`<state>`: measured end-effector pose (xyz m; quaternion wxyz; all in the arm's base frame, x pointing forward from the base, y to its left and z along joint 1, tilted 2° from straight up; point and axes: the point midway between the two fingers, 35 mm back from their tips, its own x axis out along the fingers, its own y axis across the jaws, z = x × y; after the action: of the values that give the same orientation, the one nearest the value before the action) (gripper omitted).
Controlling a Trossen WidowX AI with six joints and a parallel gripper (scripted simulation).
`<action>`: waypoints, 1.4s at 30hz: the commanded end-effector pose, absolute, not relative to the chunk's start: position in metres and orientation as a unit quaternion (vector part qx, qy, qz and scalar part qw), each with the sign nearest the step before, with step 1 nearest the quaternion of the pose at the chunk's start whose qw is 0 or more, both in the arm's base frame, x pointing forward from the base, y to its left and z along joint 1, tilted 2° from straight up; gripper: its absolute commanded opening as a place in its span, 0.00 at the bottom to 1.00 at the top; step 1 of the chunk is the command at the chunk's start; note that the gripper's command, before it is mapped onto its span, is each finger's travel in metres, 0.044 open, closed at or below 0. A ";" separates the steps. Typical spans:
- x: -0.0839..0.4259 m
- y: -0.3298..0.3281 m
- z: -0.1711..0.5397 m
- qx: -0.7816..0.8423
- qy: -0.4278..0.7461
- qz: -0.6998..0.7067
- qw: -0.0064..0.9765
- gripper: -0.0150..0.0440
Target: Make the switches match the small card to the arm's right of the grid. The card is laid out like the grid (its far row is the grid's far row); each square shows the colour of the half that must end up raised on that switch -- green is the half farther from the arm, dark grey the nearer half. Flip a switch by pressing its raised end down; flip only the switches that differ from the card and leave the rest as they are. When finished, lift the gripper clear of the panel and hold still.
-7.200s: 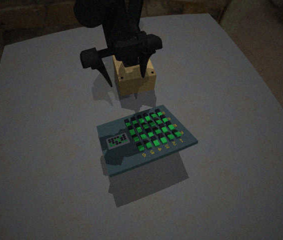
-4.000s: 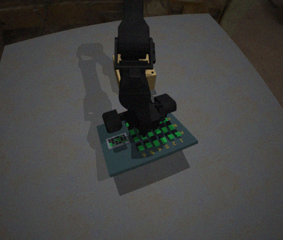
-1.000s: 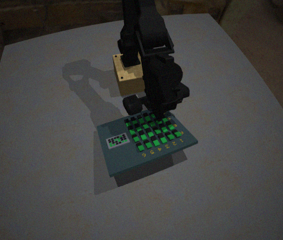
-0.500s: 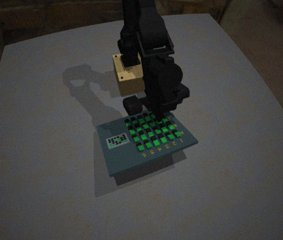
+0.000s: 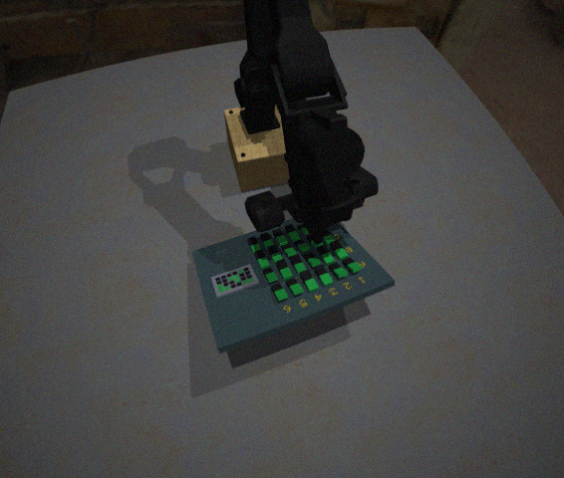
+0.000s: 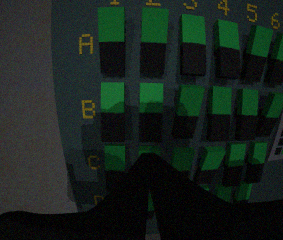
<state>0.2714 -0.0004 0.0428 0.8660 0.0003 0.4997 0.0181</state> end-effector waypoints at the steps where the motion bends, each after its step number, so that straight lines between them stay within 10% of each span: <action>1: 0.271 -0.001 0.041 0.001 0.501 0.016 0.865 0.25; 42: 0.244 -0.037 0.107 0.000 0.491 0.015 0.871 0.25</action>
<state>0.2433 -0.0368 0.1061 0.8715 0.0001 0.4903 0.0119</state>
